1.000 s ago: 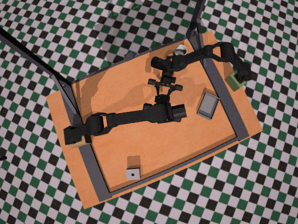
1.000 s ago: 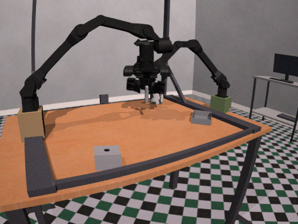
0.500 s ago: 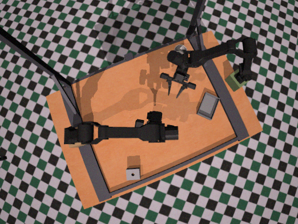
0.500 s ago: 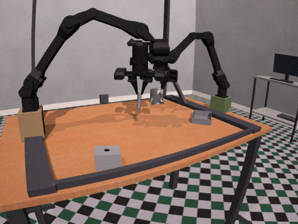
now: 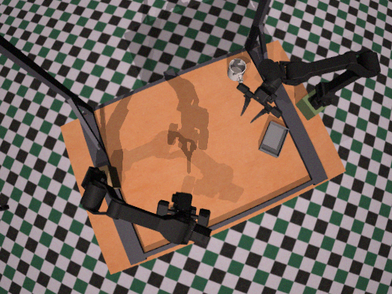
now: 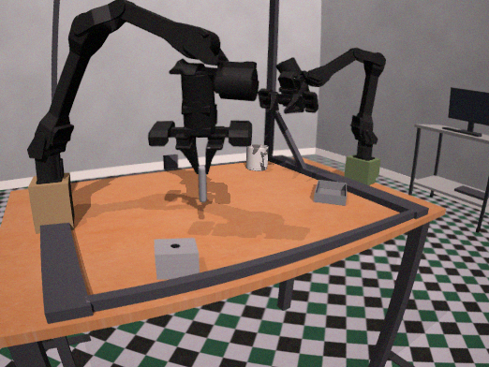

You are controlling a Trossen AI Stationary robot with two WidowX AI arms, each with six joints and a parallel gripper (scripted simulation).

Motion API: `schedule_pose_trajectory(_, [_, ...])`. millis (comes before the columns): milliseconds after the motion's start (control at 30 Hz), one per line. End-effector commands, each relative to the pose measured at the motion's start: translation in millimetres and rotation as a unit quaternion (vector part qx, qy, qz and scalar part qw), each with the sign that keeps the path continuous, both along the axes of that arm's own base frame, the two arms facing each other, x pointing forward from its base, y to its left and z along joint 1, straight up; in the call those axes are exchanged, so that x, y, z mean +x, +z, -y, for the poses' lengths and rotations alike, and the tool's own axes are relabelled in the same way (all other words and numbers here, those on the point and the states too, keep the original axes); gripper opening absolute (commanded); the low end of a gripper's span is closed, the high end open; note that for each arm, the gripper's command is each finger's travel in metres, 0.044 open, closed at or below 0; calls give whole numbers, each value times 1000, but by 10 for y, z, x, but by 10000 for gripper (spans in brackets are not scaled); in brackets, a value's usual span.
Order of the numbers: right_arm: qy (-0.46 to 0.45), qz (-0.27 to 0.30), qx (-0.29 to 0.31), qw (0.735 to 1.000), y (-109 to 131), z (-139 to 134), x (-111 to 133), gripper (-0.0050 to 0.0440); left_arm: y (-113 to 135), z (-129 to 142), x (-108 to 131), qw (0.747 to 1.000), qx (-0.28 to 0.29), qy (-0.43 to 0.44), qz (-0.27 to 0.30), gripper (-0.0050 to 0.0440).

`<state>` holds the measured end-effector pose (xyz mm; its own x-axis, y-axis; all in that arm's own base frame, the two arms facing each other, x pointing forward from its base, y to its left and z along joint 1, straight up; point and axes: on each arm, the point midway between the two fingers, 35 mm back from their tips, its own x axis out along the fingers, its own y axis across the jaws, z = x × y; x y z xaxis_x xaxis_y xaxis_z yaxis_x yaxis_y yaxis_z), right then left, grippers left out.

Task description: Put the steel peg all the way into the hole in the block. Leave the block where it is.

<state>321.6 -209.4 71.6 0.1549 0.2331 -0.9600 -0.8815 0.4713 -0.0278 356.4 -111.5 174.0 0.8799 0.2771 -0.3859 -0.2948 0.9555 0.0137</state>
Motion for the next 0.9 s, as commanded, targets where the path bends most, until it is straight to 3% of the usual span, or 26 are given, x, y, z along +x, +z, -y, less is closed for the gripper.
schedule_pose_trajectory(0, [6,13,-8,1000,80,367,-277,-50,315,-149,-250,998,-10,-57,-9,200])
schedule_pose_trajectory(67, [6,13,-8,1000,80,367,-277,-50,315,-149,-250,998,-10,-57,-9,200])
schedule_pose_trajectory(267, [7,11,-10,1000,68,738,-640,-50,927,-319,-541,990,-26,-140,8,200])
schedule_pose_trajectory(400, [7,14,-9,1000,67,827,-728,-50,1185,-412,-699,983,-24,-180,13,200])
schedule_pose_trajectory(633, [8,12,-5,1000,-2,826,-760,-50,1278,-508,-872,977,-16,-212,-13,200])
schedule_pose_trajectory(733, [8,9,-1,1000,-106,800,-772,-50,1166,-555,-974,972,-11,-225,-62,200])
schedule_pose_trajectory(867, [8,11,-4,1000,-92,801,-772,-50,1226,-583,-1040,970,-11,-234,-62,200])
